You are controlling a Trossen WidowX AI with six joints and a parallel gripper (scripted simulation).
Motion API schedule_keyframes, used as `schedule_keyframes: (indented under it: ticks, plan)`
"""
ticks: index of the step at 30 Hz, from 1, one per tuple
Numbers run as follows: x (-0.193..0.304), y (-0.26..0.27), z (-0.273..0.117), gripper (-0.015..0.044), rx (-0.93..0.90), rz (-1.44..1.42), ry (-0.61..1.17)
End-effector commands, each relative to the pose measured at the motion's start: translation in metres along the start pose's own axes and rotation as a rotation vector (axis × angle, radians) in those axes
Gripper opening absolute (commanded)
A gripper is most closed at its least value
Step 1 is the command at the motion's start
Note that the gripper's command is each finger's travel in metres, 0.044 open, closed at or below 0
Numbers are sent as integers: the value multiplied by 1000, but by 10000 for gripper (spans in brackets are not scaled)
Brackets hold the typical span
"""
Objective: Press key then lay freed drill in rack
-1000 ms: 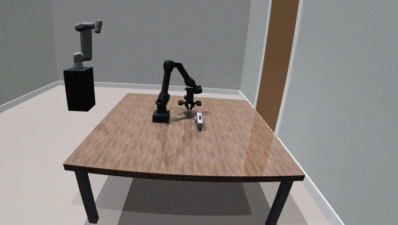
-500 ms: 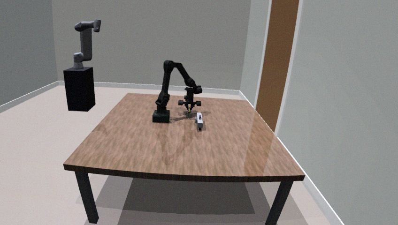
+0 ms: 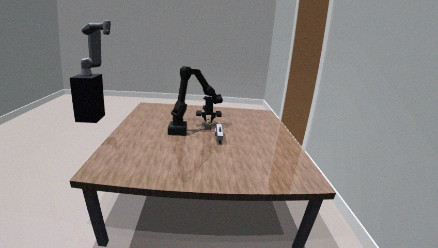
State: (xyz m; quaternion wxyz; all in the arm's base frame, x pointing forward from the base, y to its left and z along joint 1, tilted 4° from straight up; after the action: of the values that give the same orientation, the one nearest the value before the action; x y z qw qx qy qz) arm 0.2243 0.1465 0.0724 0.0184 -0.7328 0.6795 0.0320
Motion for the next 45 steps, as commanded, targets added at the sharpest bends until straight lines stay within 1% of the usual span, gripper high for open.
schedule_keyframes:
  ticks: [1,9,25,27,28,30,37,45]
  plan:
    - [0,1,0,236,-8,0,5]
    - [0,1,-2,440,-10,0,6]
    - [-3,-3,-78,440,-22,1,19]
    - [-3,-3,-80,440,-22,1,19]
    - [-1,-3,-74,440,-13,20,13]
    - [10,-11,-76,440,52,136,-1]
    - [79,-44,-95,440,402,760,-105]
    - [165,-49,-127,440,831,1449,-311]
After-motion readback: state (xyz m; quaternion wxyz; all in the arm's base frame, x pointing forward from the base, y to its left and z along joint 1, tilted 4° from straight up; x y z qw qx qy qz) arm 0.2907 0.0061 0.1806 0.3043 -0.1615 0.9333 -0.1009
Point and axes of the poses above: the point midway between the two fingers, 35 mm back from their tips, its own z axis out along the fingers, its own y axis across the jaws, x = y × z, the point moved 9 cm from there along -z, back along the fingers, and after that the axes turned 6 degrees about -z, right-handed, at the moved point
